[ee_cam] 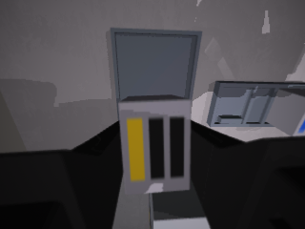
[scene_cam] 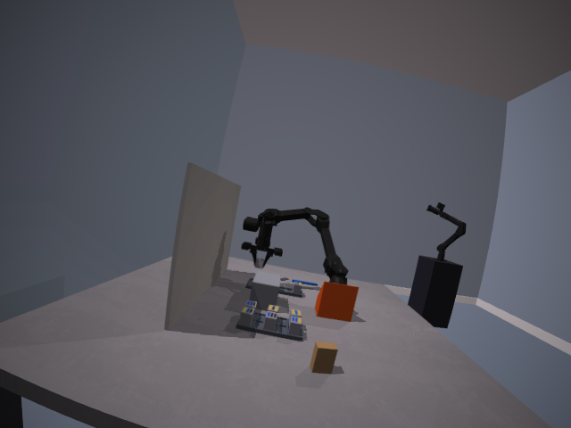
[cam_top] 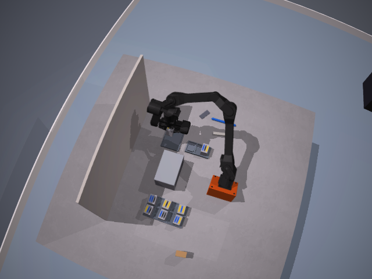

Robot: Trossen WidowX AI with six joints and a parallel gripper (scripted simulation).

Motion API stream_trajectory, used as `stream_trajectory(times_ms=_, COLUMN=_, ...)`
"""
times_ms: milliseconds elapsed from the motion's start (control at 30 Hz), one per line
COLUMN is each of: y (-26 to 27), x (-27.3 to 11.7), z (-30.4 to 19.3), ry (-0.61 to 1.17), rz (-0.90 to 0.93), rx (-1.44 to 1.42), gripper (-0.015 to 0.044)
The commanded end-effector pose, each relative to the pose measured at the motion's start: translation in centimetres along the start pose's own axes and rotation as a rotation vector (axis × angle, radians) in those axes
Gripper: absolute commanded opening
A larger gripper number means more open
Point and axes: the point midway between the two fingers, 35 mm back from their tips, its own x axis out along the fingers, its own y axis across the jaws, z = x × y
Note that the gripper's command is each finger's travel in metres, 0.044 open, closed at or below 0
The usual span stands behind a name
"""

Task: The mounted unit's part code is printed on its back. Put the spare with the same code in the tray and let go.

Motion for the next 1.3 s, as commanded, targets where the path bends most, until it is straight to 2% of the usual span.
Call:
stream_trajectory(times_ms=0, y=-0.1, x=0.4, z=0.0, ry=-0.001, rz=-0.001, rx=-0.002, gripper=0.0000)
stream_trajectory(times_ms=1267, y=-0.3, x=3.5, z=0.1, ry=-0.005, rz=-0.001, rx=0.002, gripper=0.0000)
